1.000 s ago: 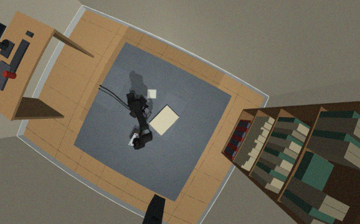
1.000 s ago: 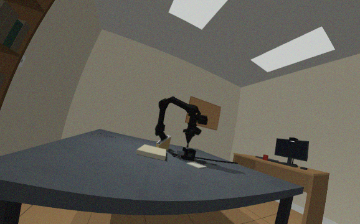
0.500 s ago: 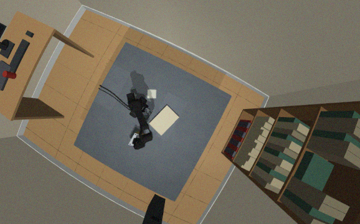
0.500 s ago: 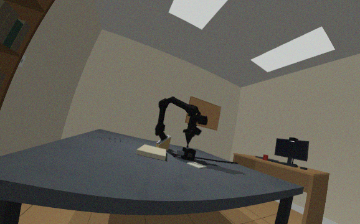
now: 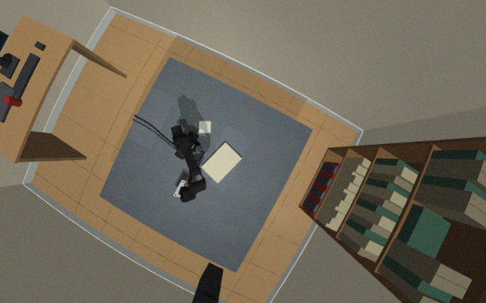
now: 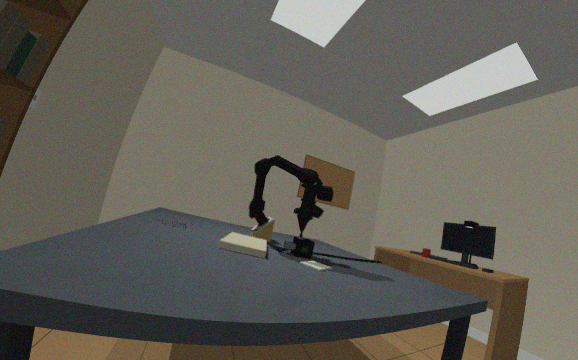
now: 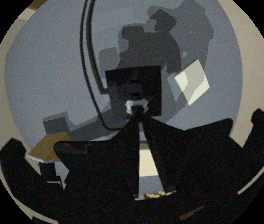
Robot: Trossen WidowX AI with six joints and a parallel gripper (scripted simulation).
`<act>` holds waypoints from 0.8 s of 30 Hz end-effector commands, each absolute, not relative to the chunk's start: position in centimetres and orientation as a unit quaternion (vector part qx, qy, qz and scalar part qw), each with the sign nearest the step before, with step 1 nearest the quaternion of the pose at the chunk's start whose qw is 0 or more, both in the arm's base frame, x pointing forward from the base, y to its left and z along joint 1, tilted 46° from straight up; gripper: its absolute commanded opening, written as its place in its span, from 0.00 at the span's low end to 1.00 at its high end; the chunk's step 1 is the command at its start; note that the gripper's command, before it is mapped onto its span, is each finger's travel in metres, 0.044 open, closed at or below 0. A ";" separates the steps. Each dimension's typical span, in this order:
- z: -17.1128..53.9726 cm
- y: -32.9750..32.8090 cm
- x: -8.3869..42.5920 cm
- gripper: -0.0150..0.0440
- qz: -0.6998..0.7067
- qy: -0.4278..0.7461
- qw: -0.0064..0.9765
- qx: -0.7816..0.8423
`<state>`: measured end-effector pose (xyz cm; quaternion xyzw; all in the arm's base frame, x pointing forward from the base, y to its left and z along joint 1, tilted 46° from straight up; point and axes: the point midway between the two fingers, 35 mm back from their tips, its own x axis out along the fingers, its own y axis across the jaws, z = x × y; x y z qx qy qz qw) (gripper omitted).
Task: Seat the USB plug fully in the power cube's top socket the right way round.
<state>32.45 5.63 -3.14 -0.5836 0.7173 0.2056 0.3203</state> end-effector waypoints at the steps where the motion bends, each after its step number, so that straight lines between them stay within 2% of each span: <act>1: -3.2 5.5 32.4 0.25 0.205 0.717 0.318 -0.585; 24: -3.4 5.3 32.4 0.25 0.205 0.717 0.318 -0.585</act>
